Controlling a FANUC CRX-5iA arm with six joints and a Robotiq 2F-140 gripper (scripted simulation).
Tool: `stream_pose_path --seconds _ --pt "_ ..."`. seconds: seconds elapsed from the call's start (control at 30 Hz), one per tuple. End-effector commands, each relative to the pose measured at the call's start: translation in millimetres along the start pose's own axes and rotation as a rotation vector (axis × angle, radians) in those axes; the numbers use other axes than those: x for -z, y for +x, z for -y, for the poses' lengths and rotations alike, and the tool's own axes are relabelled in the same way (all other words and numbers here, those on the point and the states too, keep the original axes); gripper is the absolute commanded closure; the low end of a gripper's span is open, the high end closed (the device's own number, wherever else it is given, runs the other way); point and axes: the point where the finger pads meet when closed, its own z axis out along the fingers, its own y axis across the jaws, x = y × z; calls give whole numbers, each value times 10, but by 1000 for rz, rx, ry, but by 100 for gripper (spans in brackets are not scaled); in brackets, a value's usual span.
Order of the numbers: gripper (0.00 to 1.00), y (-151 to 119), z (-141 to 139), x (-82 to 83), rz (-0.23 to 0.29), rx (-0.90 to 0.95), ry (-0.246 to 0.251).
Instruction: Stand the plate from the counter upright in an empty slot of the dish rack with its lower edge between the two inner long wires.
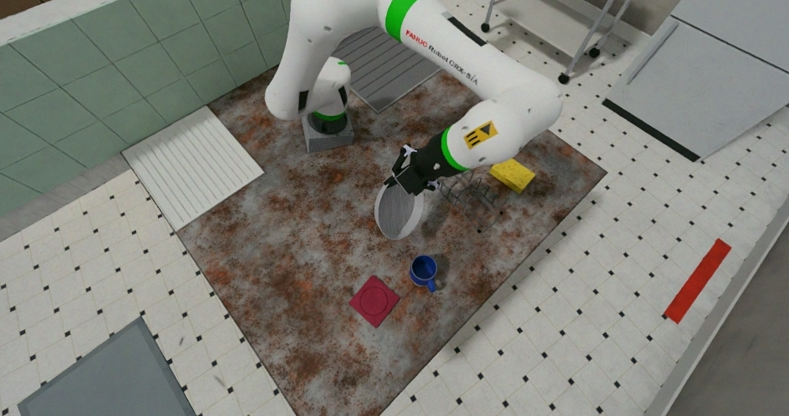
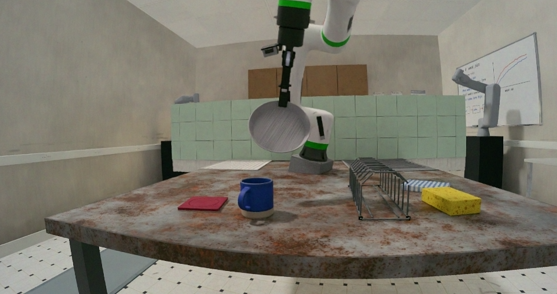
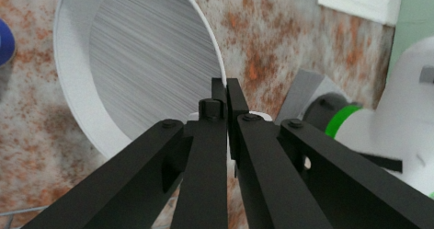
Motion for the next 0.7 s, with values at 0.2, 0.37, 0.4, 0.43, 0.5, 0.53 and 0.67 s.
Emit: stream_pose_path --seconds 0.2,0.37,0.4,0.43,0.5,0.53,0.67 --pt "90 -178 27 75 -161 133 11" --pt "90 -302 48 124 -270 226 15" --pt "90 -328 53 134 -293 246 17" --pt "90 -354 57 144 -316 266 18" --pt "90 -408 67 166 -363 306 20" --pt "90 -408 67 166 -363 306 20" --pt "90 -493 81 199 -437 369 23"
